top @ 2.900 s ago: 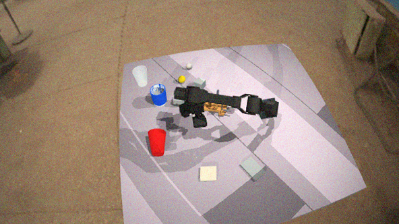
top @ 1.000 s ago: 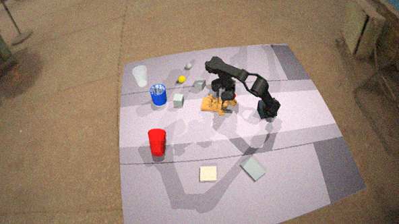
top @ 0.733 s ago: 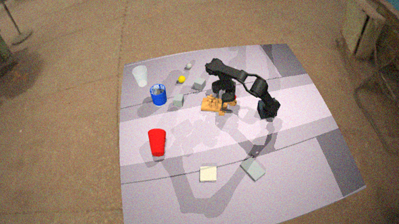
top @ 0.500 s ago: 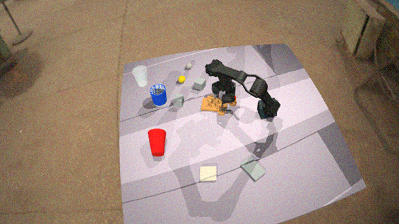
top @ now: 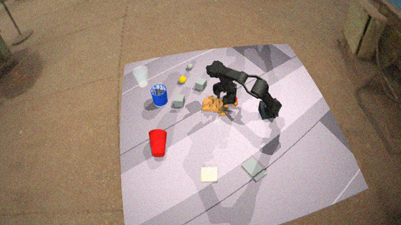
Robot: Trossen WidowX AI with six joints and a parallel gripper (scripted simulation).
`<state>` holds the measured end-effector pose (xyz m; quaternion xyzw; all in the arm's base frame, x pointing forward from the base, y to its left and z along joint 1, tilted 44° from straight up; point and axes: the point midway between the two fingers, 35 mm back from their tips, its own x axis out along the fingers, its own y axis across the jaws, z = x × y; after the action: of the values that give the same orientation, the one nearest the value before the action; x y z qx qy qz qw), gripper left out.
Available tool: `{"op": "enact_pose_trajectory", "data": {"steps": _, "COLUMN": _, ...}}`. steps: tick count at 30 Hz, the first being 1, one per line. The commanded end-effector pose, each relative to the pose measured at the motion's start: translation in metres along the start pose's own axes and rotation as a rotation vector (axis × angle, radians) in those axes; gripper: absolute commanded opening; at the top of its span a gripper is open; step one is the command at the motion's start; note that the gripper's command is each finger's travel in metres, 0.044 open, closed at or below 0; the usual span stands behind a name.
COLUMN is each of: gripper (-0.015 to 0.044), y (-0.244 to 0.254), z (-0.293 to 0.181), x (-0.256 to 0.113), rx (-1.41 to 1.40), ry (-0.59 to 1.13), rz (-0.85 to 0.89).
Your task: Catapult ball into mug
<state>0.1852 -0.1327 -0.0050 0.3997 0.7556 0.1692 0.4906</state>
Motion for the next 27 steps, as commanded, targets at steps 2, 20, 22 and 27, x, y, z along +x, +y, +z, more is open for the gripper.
{"op": "enact_pose_trajectory", "data": {"steps": 2, "gripper": 0.021, "y": 0.0, "z": 0.0, "x": 0.0, "rx": -0.001, "ry": 0.001, "rz": 0.0}}
{"op": "enact_pose_trajectory", "data": {"steps": 20, "gripper": 0.044, "y": -0.003, "z": -0.023, "x": -0.092, "rx": 0.044, "ry": -0.286, "rz": -0.146}}
{"op": "enact_pose_trajectory", "data": {"steps": 22, "gripper": 0.044, "y": -0.007, "z": -0.006, "x": -0.1, "rx": 0.061, "ry": -0.352, "rz": -0.154}}
{"op": "enact_pose_trajectory", "data": {"steps": 27, "gripper": 0.044, "y": -0.016, "z": 0.035, "x": -0.121, "rx": 0.094, "ry": -0.515, "rz": -0.158}}
